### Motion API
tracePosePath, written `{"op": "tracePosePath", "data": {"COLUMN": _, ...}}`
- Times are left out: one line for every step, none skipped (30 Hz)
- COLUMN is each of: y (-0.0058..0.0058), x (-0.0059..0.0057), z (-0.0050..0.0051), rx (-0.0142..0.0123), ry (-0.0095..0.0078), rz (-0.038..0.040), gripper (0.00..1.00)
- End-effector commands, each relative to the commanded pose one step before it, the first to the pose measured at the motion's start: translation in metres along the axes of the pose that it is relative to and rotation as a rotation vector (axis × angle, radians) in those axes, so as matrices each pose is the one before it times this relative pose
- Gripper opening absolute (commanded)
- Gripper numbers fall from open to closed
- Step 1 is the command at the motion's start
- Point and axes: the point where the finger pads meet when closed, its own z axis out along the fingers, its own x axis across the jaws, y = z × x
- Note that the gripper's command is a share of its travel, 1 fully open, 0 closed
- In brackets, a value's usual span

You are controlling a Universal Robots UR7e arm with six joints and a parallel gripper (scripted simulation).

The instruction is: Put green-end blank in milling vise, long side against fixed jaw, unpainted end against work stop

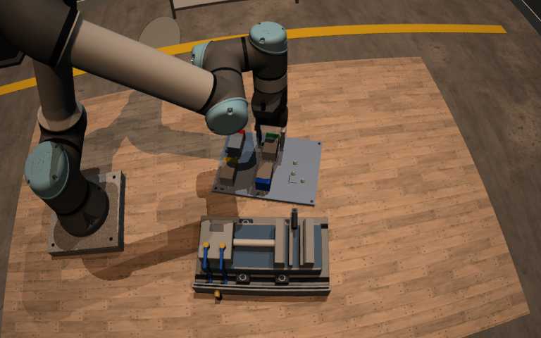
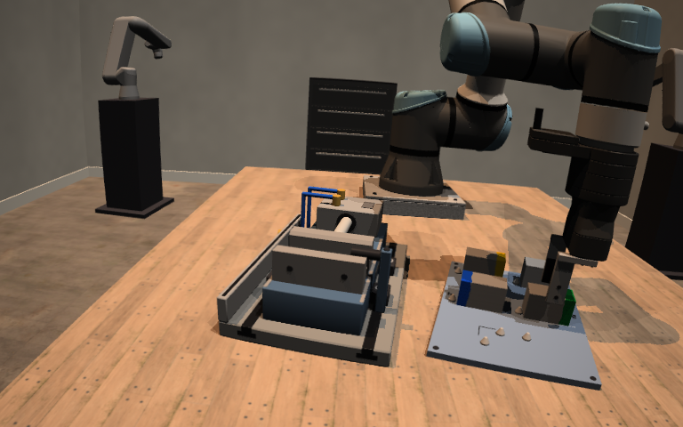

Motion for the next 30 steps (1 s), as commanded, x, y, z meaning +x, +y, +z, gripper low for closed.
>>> {"op": "tracePosePath", "data": {"y": 0.00016, "x": -0.00043, "z": -0.00187, "rx": -0.00063, "ry": -0.00158, "rz": 0.00000, "gripper": 1.00}}
{"op": "tracePosePath", "data": {"y": 0.00000, "x": 0.00000, "z": 0.00000, "rx": 0.00000, "ry": 0.00000, "rz": 0.00000, "gripper": 1.00}}
{"op": "tracePosePath", "data": {"y": 0.00000, "x": 0.00000, "z": 0.00000, "rx": 0.00000, "ry": 0.00000, "rz": 0.00000, "gripper": 1.00}}
{"op": "tracePosePath", "data": {"y": 0.00000, "x": 0.00000, "z": 0.00000, "rx": 0.00000, "ry": 0.00000, "rz": 0.00000, "gripper": 1.00}}
{"op": "tracePosePath", "data": {"y": 0.00000, "x": 0.00000, "z": 0.00000, "rx": 0.00000, "ry": 0.00000, "rz": 0.00000, "gripper": 1.00}}
{"op": "tracePosePath", "data": {"y": 0.00000, "x": 0.00000, "z": 0.00000, "rx": 0.00000, "ry": 0.00000, "rz": 0.00000, "gripper": 1.00}}
{"op": "tracePosePath", "data": {"y": 0.00000, "x": 0.00000, "z": 0.00000, "rx": 0.00000, "ry": 0.00000, "rz": 0.00000, "gripper": 1.00}}
{"op": "tracePosePath", "data": {"y": 0.00000, "x": 0.00000, "z": 0.00000, "rx": 0.00000, "ry": 0.00000, "rz": 0.00000, "gripper": 1.00}}
{"op": "tracePosePath", "data": {"y": 0.00000, "x": 0.00000, "z": 0.00000, "rx": 0.00000, "ry": 0.00000, "rz": 0.00000, "gripper": 1.00}}
{"op": "tracePosePath", "data": {"y": 0.00000, "x": 0.00000, "z": 0.00000, "rx": 0.00000, "ry": 0.00000, "rz": 0.00000, "gripper": 1.00}}
{"op": "tracePosePath", "data": {"y": 0.00000, "x": 0.00000, "z": 0.00000, "rx": 0.00000, "ry": 0.00000, "rz": 0.00000, "gripper": 1.00}}
{"op": "tracePosePath", "data": {"y": 0.00000, "x": 0.00000, "z": 0.00000, "rx": 0.00000, "ry": 0.00000, "rz": 0.00000, "gripper": 1.00}}
{"op": "tracePosePath", "data": {"y": 0.00000, "x": 0.00000, "z": 0.00106, "rx": 0.00000, "ry": -0.00001, "rz": 0.00000, "gripper": 1.00}}
{"op": "tracePosePath", "data": {"y": 0.00000, "x": 0.00000, "z": 0.00100, "rx": 0.00000, "ry": 0.00000, "rz": 0.00000, "gripper": 1.00}}
{"op": "tracePosePath", "data": {"y": 0.00000, "x": 0.00000, "z": 0.00100, "rx": 0.00000, "ry": 0.00000, "rz": 0.00000, "gripper": 1.00}}
{"op": "tracePosePath", "data": {"y": 0.00000, "x": 0.00000, "z": 0.00100, "rx": 0.00000, "ry": 0.00000, "rz": 0.00000, "gripper": 1.00}}
{"op": "tracePosePath", "data": {"y": 0.00000, "x": 0.00000, "z": 0.00100, "rx": 0.00000, "ry": 0.00000, "rz": 0.00000, "gripper": 1.00}}
{"op": "tracePosePath", "data": {"y": 0.00000, "x": 0.00000, "z": 0.00000, "rx": 0.00000, "ry": 0.00000, "rz": 0.00000, "gripper": 1.00}}
{"op": "tracePosePath", "data": {"y": 0.00000, "x": 0.00000, "z": 0.00000, "rx": 0.00000, "ry": 0.00000, "rz": 0.00000, "gripper": 1.00}}
{"op": "tracePosePath", "data": {"y": 0.00000, "x": 0.00000, "z": 0.00000, "rx": 0.00000, "ry": 0.00000, "rz": 0.00000, "gripper": 1.00}}
{"op": "tracePosePath", "data": {"y": 0.00000, "x": 0.00000, "z": 0.00000, "rx": 0.00000, "ry": 0.00000, "rz": 0.00000, "gripper": 1.00}}
{"op": "tracePosePath", "data": {"y": 0.00000, "x": 0.00000, "z": 0.00000, "rx": 0.00000, "ry": 0.00000, "rz": 0.00000, "gripper": 1.00}}
{"op": "tracePosePath", "data": {"y": 0.00000, "x": 0.00000, "z": 0.00000, "rx": 0.00000, "ry": 0.00000, "rz": 0.00000, "gripper": 1.00}}
{"op": "tracePosePath", "data": {"y": 0.00000, "x": 0.00000, "z": 0.00000, "rx": 0.00000, "ry": 0.00000, "rz": 0.00000, "gripper": 1.00}}
{"op": "tracePosePath", "data": {"y": 0.00000, "x": 0.00000, "z": 0.00000, "rx": 0.00000, "ry": 0.00000, "rz": 0.00000, "gripper": 1.00}}
{"op": "tracePosePath", "data": {"y": 0.00000, "x": 0.00000, "z": 0.00000, "rx": 0.00000, "ry": 0.00000, "rz": 0.00000, "gripper": 1.00}}
{"op": "tracePosePath", "data": {"y": 0.00000, "x": 0.00000, "z": 0.00000, "rx": 0.00000, "ry": 0.00000, "rz": 0.00000, "gripper": 1.00}}
{"op": "tracePosePath", "data": {"y": 0.00000, "x": 0.00000, "z": 0.00000, "rx": 0.00000, "ry": 0.00000, "rz": 0.00000, "gripper": 1.00}}
{"op": "tracePosePath", "data": {"y": 0.00000, "x": 0.00000, "z": 0.00000, "rx": 0.00000, "ry": 0.00000, "rz": 0.00000, "gripper": 1.00}}
{"op": "tracePosePath", "data": {"y": 0.00000, "x": 0.00001, "z": 0.00084, "rx": 0.00001, "ry": 0.00002, "rz": 0.00000, "gripper": 1.00}}
